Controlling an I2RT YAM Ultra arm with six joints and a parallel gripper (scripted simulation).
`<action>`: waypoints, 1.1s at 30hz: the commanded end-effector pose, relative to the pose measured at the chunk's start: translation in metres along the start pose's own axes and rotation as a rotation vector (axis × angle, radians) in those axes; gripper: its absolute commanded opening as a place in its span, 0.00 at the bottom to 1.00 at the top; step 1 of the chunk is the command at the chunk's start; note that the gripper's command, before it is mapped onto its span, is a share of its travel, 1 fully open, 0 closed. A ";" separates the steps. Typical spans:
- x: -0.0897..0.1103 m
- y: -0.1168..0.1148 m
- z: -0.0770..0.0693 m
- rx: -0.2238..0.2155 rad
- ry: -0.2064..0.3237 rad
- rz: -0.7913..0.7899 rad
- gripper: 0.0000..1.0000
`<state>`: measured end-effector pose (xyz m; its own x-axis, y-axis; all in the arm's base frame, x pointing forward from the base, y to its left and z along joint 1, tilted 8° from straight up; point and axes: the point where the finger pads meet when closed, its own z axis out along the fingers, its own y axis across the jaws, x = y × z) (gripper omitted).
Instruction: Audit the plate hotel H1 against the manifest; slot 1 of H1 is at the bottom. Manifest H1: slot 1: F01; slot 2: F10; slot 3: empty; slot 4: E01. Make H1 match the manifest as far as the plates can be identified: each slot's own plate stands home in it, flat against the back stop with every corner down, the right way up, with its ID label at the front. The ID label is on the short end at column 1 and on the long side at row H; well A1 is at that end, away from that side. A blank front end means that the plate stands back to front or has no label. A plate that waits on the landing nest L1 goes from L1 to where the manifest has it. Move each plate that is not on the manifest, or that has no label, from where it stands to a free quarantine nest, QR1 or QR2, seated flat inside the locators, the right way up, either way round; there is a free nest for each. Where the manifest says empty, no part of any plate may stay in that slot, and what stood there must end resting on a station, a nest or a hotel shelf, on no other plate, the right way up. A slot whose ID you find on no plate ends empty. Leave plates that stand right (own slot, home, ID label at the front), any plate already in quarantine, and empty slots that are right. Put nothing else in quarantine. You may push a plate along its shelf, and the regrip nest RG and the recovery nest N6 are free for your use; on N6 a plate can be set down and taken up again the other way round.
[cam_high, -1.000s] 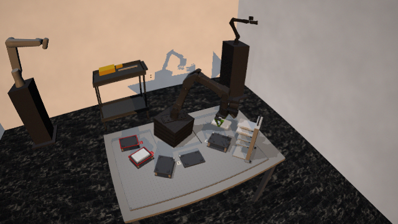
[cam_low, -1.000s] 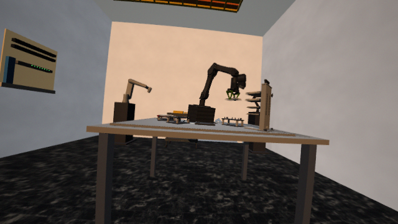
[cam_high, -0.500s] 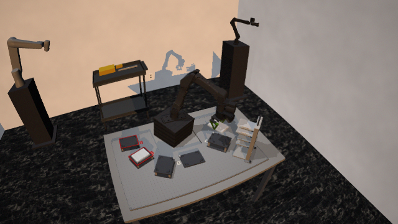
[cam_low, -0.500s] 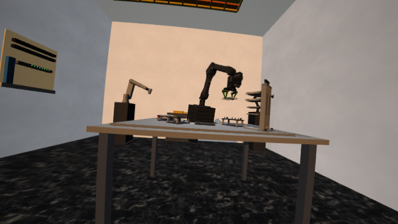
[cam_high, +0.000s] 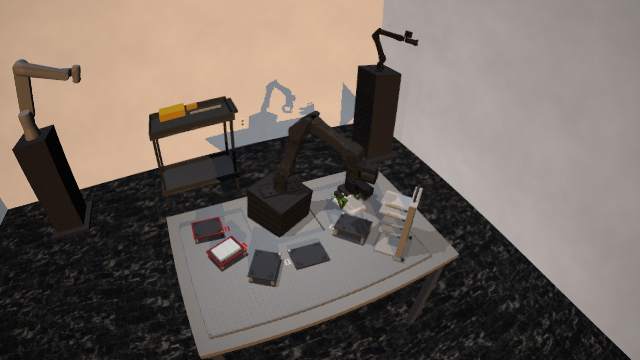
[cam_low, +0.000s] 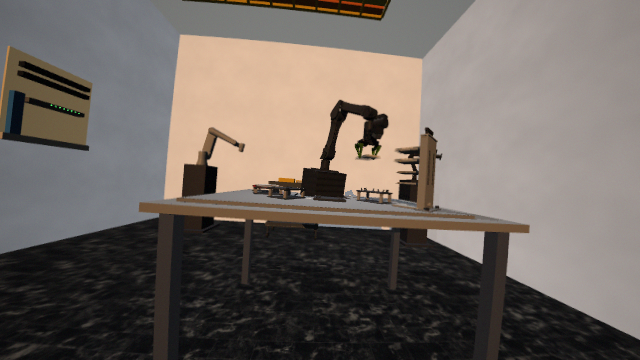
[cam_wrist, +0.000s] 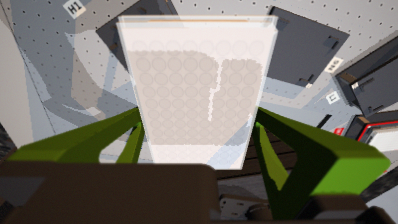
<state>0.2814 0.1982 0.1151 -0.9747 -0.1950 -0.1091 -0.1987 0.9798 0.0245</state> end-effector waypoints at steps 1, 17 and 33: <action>-0.004 0.002 -0.006 -0.014 -0.029 0.082 0.86; -0.007 -0.038 -0.006 -0.015 -0.027 0.309 0.86; -0.010 -0.069 -0.006 -0.018 -0.026 0.542 0.86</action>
<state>0.3008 0.1318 0.1132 -0.9546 0.2861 -0.0830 0.2801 0.9569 0.0768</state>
